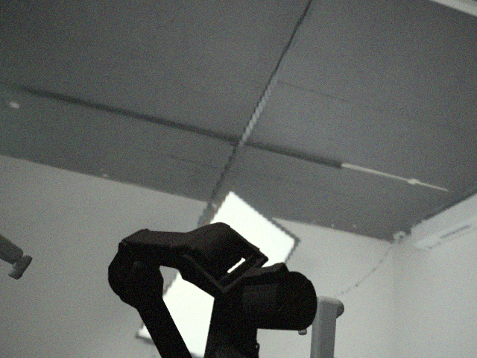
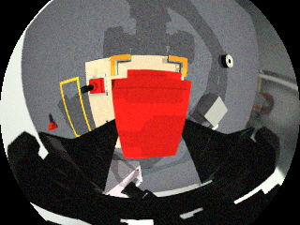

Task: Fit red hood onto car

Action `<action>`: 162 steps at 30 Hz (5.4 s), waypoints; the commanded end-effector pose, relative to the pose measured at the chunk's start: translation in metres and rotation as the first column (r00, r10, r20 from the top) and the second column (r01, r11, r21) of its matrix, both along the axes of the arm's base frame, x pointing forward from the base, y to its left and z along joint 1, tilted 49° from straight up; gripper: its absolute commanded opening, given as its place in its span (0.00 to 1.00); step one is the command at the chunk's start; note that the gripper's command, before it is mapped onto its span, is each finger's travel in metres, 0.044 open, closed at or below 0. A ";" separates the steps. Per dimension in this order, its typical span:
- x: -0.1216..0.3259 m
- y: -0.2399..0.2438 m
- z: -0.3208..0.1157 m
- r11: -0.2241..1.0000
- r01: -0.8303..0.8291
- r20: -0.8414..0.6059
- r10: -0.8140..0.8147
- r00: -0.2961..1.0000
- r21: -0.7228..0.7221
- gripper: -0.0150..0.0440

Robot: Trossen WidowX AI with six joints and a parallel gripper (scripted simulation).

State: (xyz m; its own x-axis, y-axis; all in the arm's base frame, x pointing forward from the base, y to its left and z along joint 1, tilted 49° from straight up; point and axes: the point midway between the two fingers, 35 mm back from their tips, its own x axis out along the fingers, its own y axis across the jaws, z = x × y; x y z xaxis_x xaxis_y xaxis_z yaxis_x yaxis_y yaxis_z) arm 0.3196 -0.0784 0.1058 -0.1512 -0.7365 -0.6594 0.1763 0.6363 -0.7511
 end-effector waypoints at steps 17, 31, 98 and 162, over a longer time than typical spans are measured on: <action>-0.008 -0.039 -0.016 1.000 0.000 0.014 0.000 1.000 -0.011 0.25; -0.007 -0.045 -0.020 1.000 0.000 0.014 0.000 1.000 -0.012 0.25; -0.008 -0.045 -0.020 1.000 0.000 0.013 0.000 1.000 -0.012 0.25; -0.007 -0.051 -0.025 1.000 0.001 0.013 0.000 1.000 -0.011 0.25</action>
